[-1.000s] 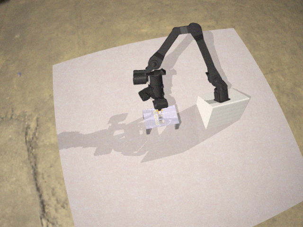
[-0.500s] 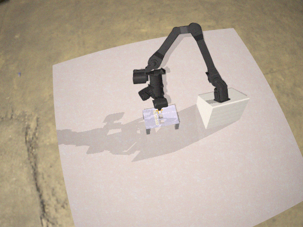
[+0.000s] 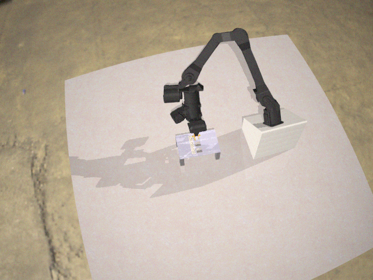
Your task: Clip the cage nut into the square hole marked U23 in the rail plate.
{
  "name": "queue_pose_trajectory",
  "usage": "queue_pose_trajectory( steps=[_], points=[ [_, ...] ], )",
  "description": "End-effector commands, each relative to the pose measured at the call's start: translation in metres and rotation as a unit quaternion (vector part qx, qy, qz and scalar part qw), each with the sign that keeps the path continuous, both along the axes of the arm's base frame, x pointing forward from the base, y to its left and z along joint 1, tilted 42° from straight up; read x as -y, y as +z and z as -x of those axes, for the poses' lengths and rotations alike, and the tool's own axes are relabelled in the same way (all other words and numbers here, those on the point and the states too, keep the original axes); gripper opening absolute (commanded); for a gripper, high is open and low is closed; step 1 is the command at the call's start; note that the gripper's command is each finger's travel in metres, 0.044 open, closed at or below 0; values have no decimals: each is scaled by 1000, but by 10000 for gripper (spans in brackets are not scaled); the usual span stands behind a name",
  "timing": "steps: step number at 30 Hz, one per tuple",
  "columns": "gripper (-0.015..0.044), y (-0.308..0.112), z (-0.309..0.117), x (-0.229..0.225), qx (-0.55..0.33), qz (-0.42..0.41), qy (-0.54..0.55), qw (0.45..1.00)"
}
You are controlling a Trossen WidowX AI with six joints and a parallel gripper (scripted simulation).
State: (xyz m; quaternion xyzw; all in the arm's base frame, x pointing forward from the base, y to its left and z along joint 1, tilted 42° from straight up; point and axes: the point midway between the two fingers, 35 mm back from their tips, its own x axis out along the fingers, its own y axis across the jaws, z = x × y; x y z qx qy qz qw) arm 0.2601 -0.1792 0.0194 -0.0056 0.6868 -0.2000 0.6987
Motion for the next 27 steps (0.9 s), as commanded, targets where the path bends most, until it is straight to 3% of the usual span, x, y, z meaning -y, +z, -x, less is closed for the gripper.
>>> queue_pose_trajectory(
  steps=[1, 27],
  points=[
    [37, 1, 0, 0, 2, -4, 2, 1000],
    [37, 1, 0, 2, 0, 2, 1, 1000]
  ],
)
